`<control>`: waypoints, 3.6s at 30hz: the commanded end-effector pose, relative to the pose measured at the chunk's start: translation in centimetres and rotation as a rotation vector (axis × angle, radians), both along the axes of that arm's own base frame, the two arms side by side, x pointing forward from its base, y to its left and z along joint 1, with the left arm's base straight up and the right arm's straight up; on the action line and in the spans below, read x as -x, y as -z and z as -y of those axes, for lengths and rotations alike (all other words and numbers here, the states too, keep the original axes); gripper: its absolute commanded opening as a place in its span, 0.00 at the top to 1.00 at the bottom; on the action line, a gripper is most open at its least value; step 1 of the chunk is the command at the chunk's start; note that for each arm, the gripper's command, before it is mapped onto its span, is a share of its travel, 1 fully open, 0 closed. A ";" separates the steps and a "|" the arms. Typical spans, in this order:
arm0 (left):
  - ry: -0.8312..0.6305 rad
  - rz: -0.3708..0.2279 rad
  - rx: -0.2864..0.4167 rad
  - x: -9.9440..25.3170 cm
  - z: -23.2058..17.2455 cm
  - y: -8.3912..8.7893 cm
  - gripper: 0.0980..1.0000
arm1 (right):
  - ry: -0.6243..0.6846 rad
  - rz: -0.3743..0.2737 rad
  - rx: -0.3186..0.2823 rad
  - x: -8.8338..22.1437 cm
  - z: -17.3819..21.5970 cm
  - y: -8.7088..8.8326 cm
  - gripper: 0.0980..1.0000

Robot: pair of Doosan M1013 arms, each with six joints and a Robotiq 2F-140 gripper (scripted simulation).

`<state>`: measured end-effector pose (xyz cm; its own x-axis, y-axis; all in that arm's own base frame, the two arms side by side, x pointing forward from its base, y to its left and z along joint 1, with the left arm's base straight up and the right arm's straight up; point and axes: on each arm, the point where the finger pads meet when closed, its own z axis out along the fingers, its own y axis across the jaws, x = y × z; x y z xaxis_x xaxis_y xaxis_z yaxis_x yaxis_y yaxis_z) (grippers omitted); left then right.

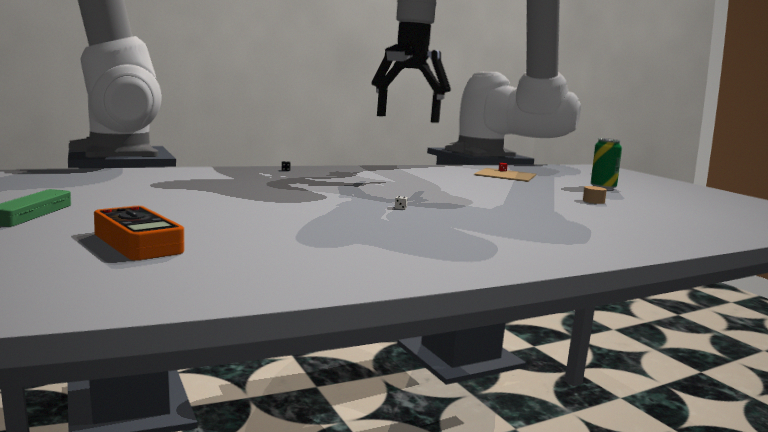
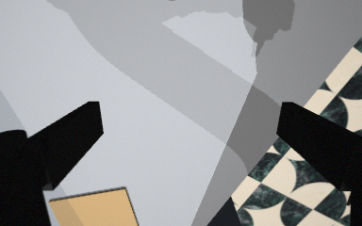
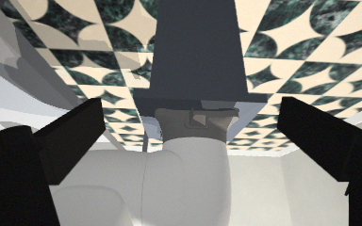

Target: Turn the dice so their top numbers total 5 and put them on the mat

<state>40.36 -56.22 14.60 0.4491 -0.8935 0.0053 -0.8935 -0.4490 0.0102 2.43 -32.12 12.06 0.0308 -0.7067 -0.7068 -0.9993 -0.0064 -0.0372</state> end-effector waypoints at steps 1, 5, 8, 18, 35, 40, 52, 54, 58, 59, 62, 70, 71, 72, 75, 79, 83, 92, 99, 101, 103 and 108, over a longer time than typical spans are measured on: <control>-0.122 0.006 -0.010 0.9 4.1 0.2 0.00 | 0.000 0.000 0.001 0.0 0.0 0.0 0.00; -0.215 0.006 -0.010 1.9 7.3 0.5 0.00 | 0.000 0.000 0.001 0.0 0.0 0.0 0.00; -0.285 0.005 -0.010 2.9 9.7 0.7 0.00 | 0.000 0.000 0.001 0.0 0.0 0.0 0.00; -0.522 0.004 -0.011 6.9 17.6 1.8 0.00 | 0.000 0.000 0.001 0.0 0.0 0.0 0.00; -0.764 0.003 -0.011 12.1 25.2 3.3 0.00 | 0.000 0.000 0.001 0.0 0.0 0.0 0.00; -0.764 0.003 -0.011 12.1 25.2 3.3 0.79 | 0.000 0.000 0.001 0.0 0.0 0.0 0.00; -0.764 0.003 -0.011 12.1 25.2 3.3 0.79 | 0.000 0.000 0.001 0.0 0.0 0.0 0.00; -0.764 0.003 -0.011 12.1 25.2 3.3 0.79 | 0.000 0.000 0.001 0.0 0.0 0.0 0.00; -0.764 0.003 -0.011 12.1 25.2 3.3 0.79 | 0.000 0.000 0.001 0.0 0.0 0.0 0.00; -0.764 0.003 -0.011 12.1 25.2 3.4 0.79 | 0.000 0.000 0.001 0.0 0.0 0.0 0.00; -0.764 0.003 -0.011 12.1 25.2 3.4 0.79 | 0.000 0.000 0.001 0.0 0.0 0.0 0.00; -0.764 0.003 -0.011 12.1 25.2 3.8 0.79 | 0.000 0.000 0.001 0.0 0.0 0.0 0.00; -0.764 0.003 -0.011 12.1 25.2 3.9 0.79 | 0.000 0.000 0.001 0.0 0.0 0.0 0.00; -0.764 0.003 -0.011 12.1 25.2 4.0 0.79 | 0.000 0.000 0.001 0.0 0.0 0.0 0.00; -0.764 0.003 -0.011 12.1 25.2 4.3 0.79 | 0.000 0.000 0.001 0.0 0.0 0.0 0.00; -0.764 0.003 -0.011 12.1 25.2 4.8 0.79 | 0.000 0.000 0.001 0.0 0.0 0.0 0.00; -0.764 0.003 -0.011 12.1 25.2 5.3 0.79 | 0.000 0.000 0.001 0.0 0.0 0.0 0.00; -0.764 0.003 -0.011 12.1 25.2 6.6 0.79 | 0.000 0.000 0.001 0.0 0.0 0.0 0.00; -0.764 0.003 -0.011 12.1 25.2 7.5 0.79 | 0.000 0.000 0.001 0.0 0.0 0.0 0.00; -0.764 0.003 -0.011 12.1 25.2 7.5 0.79 | 0.000 0.000 0.001 0.0 0.0 0.0 0.00; -0.764 0.003 -0.011 12.1 25.2 7.8 0.79 | 0.000 0.000 0.001 0.0 0.0 0.0 0.00; -0.764 0.003 -0.011 12.1 25.2 8.2 0.79 | 0.000 0.000 0.001 0.0 0.0 0.0 0.00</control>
<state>28.22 -81.38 6.42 0.9425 -0.3341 -0.0013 -0.3341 -0.9425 -0.0011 2.43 -32.12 12.06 0.0308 -0.7067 -0.7068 -0.9993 -0.0064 -0.0372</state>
